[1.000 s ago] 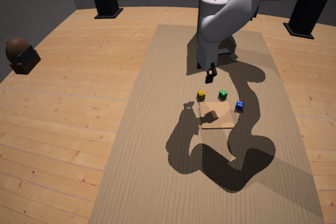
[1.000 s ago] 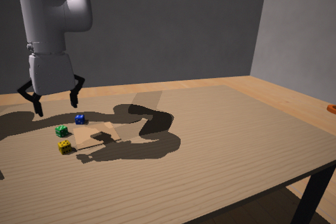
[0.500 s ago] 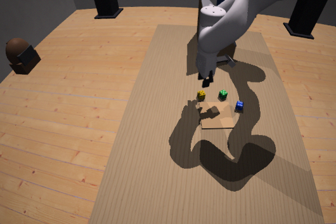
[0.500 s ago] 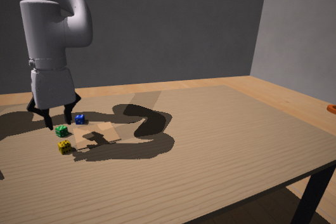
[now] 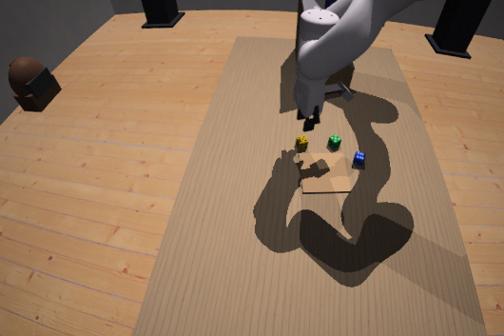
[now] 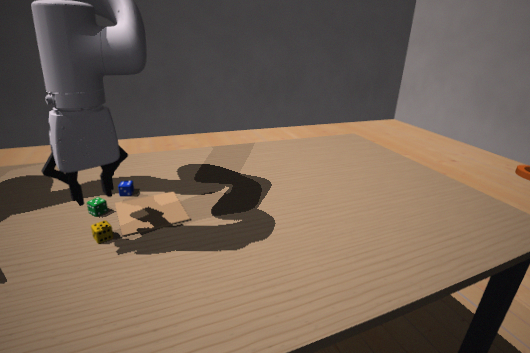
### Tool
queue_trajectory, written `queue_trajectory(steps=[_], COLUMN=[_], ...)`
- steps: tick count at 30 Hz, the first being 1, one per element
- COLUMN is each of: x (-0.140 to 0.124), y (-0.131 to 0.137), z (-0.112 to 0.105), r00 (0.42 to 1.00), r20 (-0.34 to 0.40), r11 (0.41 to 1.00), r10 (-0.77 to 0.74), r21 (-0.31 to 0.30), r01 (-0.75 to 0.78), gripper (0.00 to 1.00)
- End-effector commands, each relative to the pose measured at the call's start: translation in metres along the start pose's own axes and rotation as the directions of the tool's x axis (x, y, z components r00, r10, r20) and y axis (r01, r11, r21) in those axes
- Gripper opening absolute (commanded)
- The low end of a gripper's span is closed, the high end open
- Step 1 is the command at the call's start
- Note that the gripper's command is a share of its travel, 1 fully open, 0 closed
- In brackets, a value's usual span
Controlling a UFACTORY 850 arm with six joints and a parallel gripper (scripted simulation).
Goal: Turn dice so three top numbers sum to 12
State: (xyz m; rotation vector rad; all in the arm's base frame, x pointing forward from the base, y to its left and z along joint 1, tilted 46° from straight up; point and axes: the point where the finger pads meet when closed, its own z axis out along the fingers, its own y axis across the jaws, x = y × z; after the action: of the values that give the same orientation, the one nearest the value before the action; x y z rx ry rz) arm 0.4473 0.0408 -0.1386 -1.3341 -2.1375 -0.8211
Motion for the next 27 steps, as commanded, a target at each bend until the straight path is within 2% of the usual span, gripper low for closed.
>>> queue_trajectory(steps=[1, 27], x=[-0.0005, -0.0004], y=[0.0006, 0.0010], z=[-0.0007, 0.0057], r00=[1.000, 1.000], r20=[0.001, -0.002], r11=[1.000, 1.000], r10=[0.000, -0.002], r21=[-0.001, -0.005], r01=[0.000, 0.002], gripper=[0.47, 0.47])
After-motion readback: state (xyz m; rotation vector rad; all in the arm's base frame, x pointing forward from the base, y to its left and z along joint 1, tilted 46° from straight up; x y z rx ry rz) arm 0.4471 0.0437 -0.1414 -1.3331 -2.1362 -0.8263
